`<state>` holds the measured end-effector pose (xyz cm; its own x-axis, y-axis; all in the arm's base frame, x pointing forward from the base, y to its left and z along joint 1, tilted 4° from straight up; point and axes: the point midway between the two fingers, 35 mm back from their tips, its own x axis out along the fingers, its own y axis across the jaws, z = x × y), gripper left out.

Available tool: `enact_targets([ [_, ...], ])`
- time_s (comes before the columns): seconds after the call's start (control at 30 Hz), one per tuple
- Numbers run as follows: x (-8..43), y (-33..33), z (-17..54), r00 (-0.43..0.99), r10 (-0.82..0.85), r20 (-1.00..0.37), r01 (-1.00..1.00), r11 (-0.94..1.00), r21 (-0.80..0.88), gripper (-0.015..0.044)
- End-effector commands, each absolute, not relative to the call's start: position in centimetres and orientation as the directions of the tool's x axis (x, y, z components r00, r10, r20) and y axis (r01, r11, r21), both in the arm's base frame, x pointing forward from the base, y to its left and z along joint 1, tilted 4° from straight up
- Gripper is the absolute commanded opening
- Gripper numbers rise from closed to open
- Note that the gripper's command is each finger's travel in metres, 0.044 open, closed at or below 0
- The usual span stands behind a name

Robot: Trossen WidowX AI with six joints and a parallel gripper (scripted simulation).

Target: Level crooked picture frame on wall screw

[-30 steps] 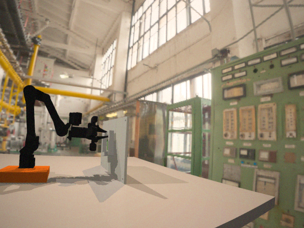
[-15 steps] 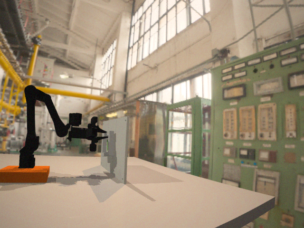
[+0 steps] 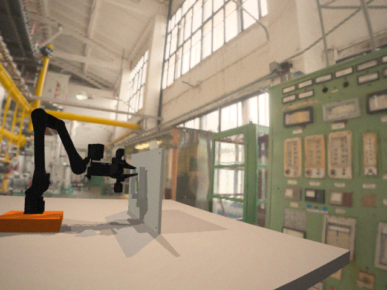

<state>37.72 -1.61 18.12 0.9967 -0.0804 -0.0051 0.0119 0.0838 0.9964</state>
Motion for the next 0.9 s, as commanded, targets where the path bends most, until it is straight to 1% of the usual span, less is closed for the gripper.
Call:
enact_targets([
  [0.0,37.73,-1.62,18.11,0.997,-0.08,-0.004,0.009,0.059,0.998,0.0],
  [0.23,37.73,-1.62,18.11,0.997,-0.08,-0.004,0.009,0.059,0.998,0.0],
  [0.43,37.74,-1.63,18.11,0.997,-0.08,-0.004,0.003,-0.014,1.0,0.0],
  [0.87,37.74,-1.65,18.11,0.997,-0.079,-0.004,0.0,-0.05,0.999,0.0],
])
